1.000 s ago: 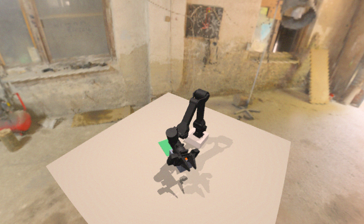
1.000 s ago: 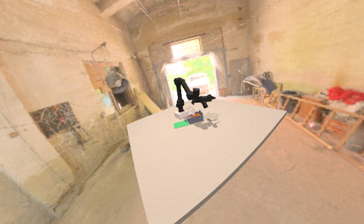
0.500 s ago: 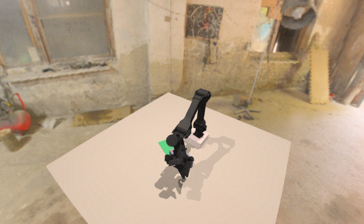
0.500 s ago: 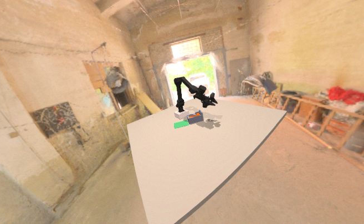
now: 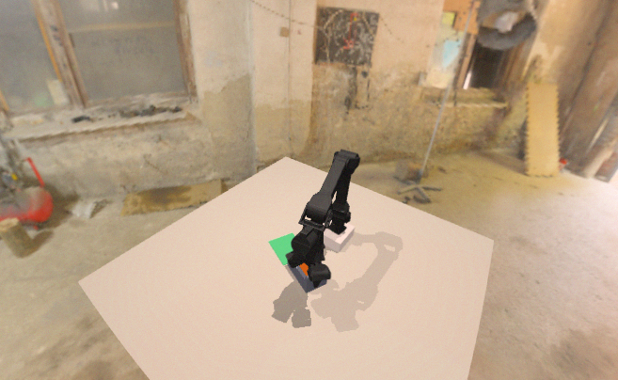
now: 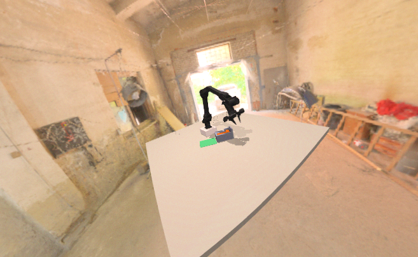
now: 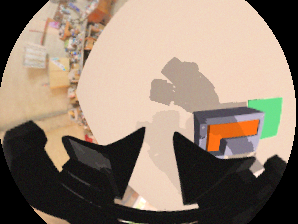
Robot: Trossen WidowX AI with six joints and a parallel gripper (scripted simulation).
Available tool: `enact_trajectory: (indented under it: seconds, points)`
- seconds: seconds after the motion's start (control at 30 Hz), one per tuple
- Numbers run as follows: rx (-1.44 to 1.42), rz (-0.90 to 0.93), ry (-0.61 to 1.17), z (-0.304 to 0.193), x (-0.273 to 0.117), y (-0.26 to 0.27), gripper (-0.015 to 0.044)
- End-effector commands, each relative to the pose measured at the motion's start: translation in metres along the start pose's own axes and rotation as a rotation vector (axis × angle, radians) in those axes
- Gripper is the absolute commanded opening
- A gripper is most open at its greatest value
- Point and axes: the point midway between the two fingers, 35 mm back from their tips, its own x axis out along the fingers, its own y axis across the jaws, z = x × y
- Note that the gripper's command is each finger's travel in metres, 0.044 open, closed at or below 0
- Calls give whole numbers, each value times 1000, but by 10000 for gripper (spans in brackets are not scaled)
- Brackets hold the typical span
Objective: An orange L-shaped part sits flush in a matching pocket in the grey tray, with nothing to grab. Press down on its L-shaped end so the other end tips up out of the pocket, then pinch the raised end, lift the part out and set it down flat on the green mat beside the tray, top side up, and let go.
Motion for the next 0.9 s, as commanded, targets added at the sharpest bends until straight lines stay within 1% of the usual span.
enact_trajectory:
  seconds: [0.0, 0.43, 0.5, 0.63, 0.7, 0.87]
  points:
    - [-346, -348, 67, -23, -39, -55, 180]
    - [-346, -348, 67, -23, -36, -55, 180]
    - [-346, -348, 67, -23, -25, -58, 180]
    - [-346, -348, 67, -23, 15, -73, 180]
    - [-346, -348, 67, -24, 29, -79, 180]
    - [-346, -348, 67, -24, 31, -80, 180]
